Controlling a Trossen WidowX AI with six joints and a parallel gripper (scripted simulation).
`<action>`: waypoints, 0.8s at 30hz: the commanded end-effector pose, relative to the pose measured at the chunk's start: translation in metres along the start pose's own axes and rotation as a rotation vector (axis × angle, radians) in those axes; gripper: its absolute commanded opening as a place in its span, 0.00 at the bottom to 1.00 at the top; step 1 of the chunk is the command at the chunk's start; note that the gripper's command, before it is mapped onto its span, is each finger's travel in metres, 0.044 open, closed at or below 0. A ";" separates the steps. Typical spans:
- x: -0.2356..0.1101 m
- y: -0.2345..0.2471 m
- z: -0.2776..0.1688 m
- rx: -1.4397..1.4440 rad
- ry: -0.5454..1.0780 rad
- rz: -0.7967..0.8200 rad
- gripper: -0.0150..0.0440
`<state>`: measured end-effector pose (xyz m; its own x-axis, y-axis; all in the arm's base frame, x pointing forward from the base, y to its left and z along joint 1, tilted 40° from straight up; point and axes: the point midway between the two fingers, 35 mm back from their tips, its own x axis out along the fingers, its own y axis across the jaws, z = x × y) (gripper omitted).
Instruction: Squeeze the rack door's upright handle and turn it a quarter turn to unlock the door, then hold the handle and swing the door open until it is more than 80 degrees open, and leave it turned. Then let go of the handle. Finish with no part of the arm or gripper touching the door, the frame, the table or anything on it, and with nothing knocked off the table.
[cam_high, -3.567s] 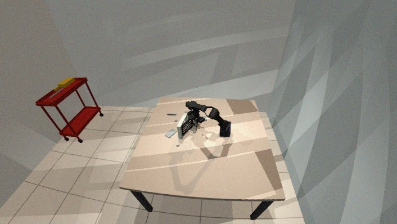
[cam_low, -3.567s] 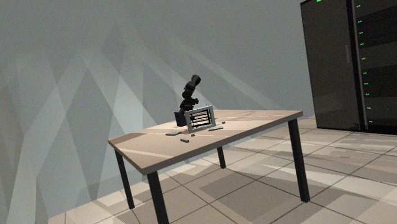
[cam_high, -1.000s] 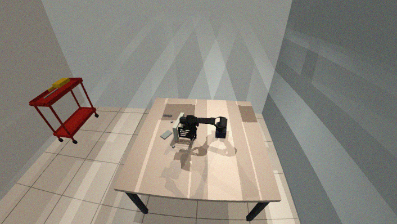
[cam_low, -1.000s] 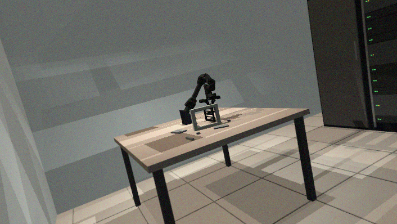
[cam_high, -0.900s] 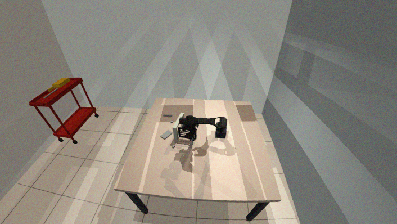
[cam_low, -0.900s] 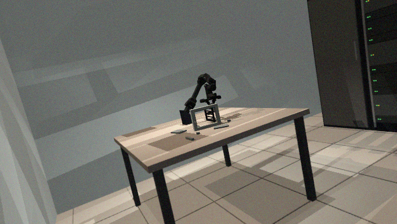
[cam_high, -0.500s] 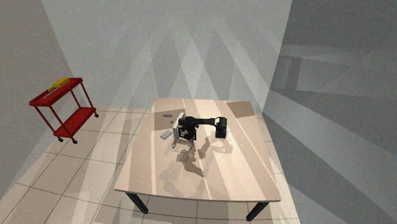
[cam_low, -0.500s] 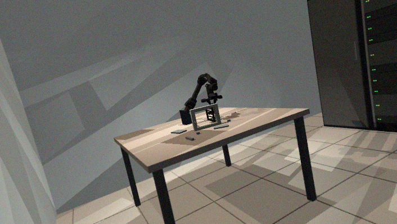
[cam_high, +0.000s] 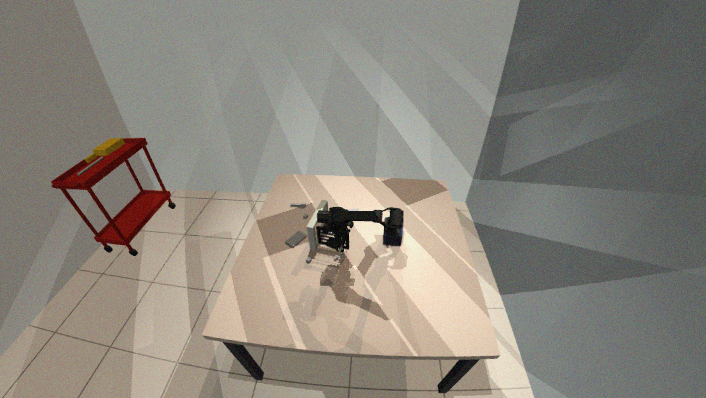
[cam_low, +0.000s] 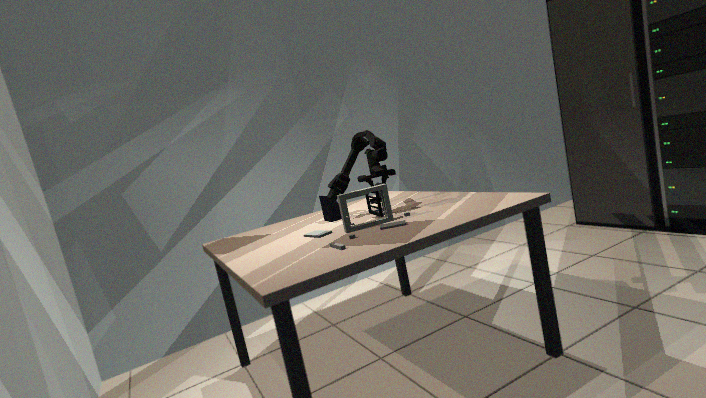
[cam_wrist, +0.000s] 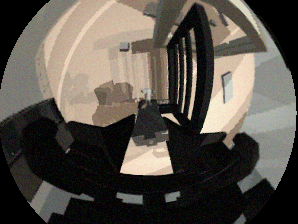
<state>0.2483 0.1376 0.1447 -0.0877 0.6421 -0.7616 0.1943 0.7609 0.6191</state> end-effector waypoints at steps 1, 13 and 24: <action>0.000 0.000 0.000 0.004 0.000 0.001 0.73; -0.016 0.000 0.002 0.004 -0.001 -0.002 0.73; -0.031 0.000 0.003 0.003 -0.001 -0.004 0.73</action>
<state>0.2522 0.1213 0.1636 -0.0901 0.6418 -0.7616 0.2015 0.7606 0.6171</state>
